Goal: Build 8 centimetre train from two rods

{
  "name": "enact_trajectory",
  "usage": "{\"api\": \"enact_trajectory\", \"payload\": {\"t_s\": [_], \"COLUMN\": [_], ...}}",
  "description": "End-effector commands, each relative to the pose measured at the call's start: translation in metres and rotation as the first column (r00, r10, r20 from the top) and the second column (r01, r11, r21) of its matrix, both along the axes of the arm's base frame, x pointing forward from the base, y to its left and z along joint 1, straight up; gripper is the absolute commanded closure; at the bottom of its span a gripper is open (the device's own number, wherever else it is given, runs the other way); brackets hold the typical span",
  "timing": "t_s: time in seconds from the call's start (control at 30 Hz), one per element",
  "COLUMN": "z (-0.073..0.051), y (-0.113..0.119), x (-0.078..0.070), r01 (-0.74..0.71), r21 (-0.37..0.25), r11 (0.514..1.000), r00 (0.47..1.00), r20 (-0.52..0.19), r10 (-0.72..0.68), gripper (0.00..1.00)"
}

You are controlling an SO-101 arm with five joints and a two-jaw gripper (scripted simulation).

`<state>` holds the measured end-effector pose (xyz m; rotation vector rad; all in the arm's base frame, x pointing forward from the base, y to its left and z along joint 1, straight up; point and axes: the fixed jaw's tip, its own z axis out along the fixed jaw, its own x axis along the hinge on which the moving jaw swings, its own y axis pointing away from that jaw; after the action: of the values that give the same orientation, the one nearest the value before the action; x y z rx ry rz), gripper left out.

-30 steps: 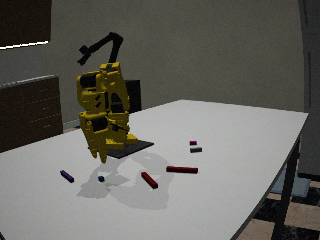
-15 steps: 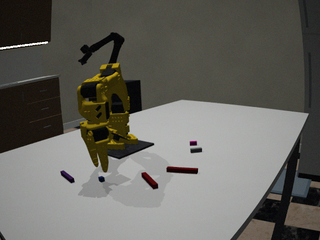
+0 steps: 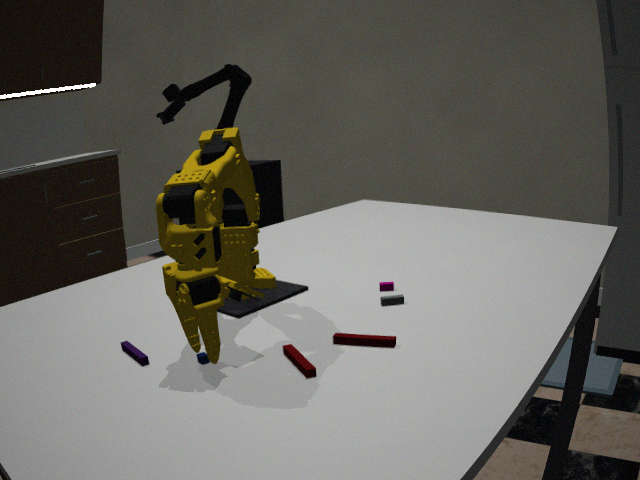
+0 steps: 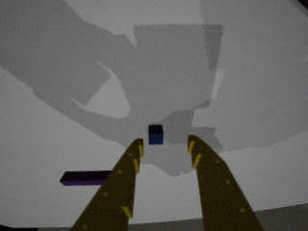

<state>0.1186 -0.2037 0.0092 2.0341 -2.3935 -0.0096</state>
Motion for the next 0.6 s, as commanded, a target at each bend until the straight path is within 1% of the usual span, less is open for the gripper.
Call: {"api": "enact_trajectory", "payload": {"t_s": [0.0, 0.3, 0.33, 0.57], "z": [-0.0074, -0.0088, -0.0127, -0.0127], "y": [0.0028, 0.0030, 0.0049, 0.0049], "x": [0.0005, 0.0004, -0.0011, -0.0011], "r01": [-0.017, -0.017, -0.016, -0.016], "r21": [0.012, 0.012, 0.018, 0.018], "r11": [1.000, 1.000, 1.000, 1.000], "r00": [1.000, 1.000, 1.000, 1.000], "r20": [-0.006, -0.006, -0.009, -0.009], "r10": [0.017, 0.017, 0.016, 0.016], "gripper": [0.81, 0.81, 0.81, 0.81]}}
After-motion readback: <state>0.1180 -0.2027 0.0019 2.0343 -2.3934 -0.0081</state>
